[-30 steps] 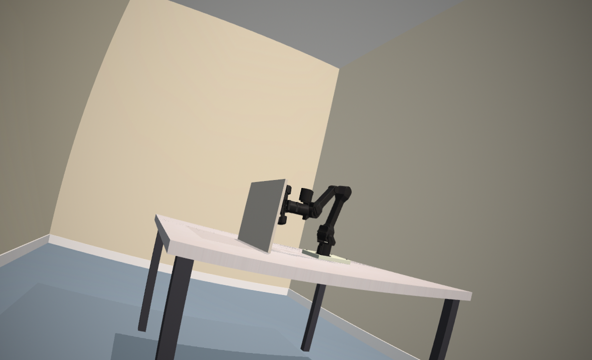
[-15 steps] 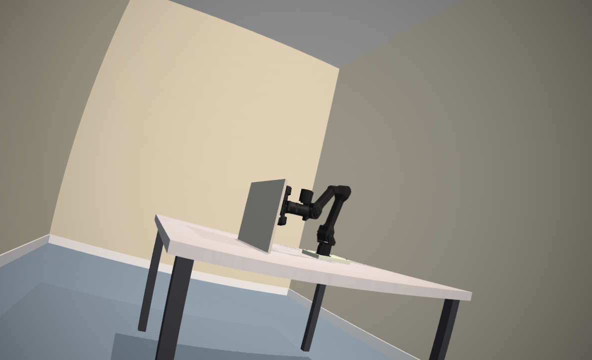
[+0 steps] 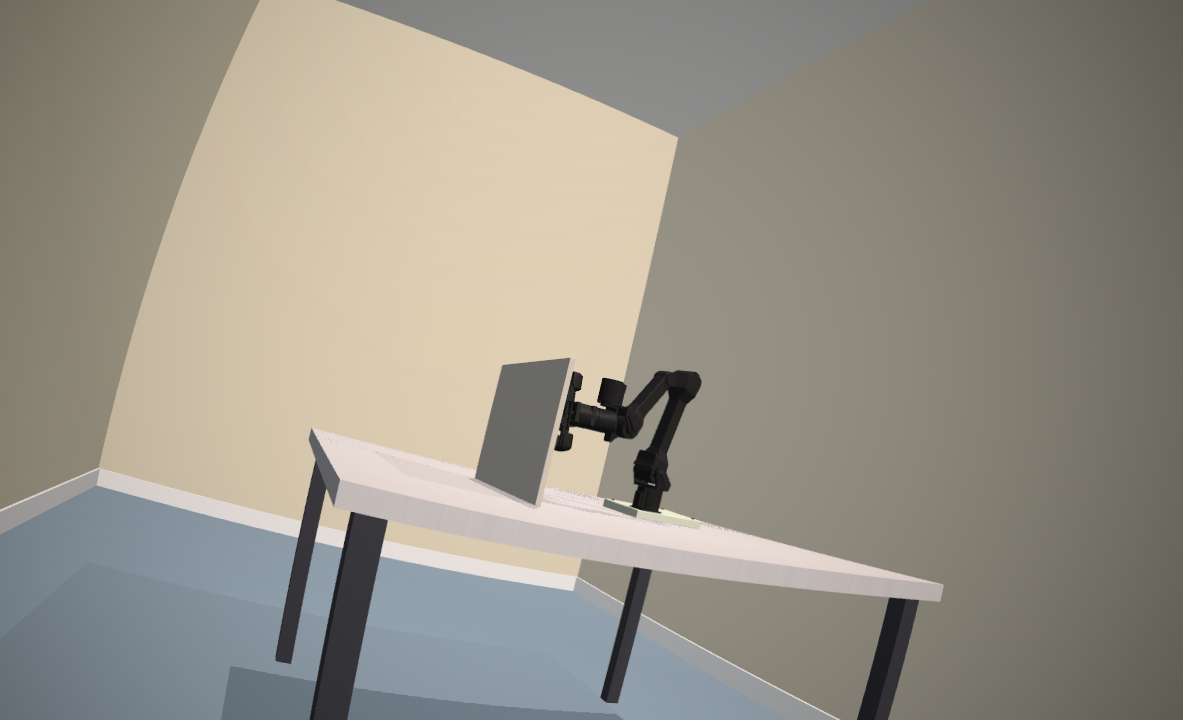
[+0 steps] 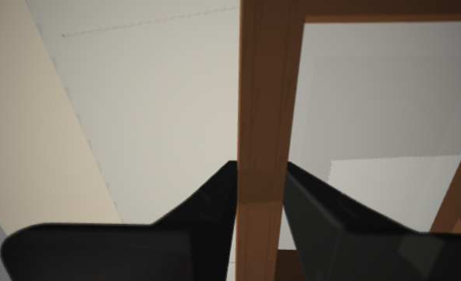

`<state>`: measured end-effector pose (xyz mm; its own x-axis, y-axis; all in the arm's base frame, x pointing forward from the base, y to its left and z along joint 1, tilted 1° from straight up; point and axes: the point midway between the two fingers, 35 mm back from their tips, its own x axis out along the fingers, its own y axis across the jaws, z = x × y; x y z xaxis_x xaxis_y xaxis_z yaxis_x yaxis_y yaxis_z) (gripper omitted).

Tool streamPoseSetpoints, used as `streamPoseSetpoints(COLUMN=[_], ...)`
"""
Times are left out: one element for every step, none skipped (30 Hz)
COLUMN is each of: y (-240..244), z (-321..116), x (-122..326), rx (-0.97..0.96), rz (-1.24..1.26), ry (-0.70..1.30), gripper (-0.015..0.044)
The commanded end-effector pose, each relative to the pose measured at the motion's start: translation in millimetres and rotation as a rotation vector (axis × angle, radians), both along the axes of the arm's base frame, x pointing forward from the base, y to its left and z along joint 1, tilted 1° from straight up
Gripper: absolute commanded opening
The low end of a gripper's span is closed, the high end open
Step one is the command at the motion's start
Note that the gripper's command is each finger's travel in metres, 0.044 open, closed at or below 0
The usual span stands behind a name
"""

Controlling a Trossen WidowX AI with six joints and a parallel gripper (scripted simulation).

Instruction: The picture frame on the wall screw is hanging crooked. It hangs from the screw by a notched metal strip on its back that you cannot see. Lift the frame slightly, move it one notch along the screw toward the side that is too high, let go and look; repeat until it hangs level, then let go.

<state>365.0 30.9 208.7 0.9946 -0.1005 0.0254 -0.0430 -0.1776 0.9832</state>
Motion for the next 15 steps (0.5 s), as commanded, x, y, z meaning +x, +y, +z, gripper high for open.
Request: streamPoseSetpoints(y=[0.0, 0.1, 0.1, 0.1, 0.1, 0.1, 0.1, 0.1, 0.1, 0.1, 0.1, 0.1, 0.1, 0.2, 0.2], z=[0.0, -0.3, -0.5, -0.5, -0.5, -0.5, -0.5, -0.5, -0.5, -0.5, -0.5, -0.5, -0.4, -0.3, -0.2], x=[0.0, 0.0, 0.0, 0.0, 0.0, 0.0, 0.0, 0.0, 0.0, 0.0, 0.0, 0.0, 0.0, 0.0, 0.0], rx=[-0.002, -0.004, -0.005, -0.005, -0.005, -0.005, -0.005, -0.005, -0.005, -0.017, -0.042, -0.057, -0.068, -0.073, -0.083], rz=[0.000, 0.000, 0.000, 0.000, 0.000, 0.000, 0.000, 0.000, 0.000, -0.001, -0.001, -0.002, -0.002, -0.003, -0.003], ry=[0.000, 0.000, 0.000, 0.000, 0.000, 0.000, 0.000, 0.000, 0.000, 0.002, 0.004, 0.006, 0.007, 0.008, 0.009], gripper=[0.0000, 0.0000, 0.0000, 0.0000, 0.0000, 0.0000, 0.0000, 0.0000, 0.0000, 0.0000, 0.0000, 0.0000, 0.0000, 0.0000, 0.0000])
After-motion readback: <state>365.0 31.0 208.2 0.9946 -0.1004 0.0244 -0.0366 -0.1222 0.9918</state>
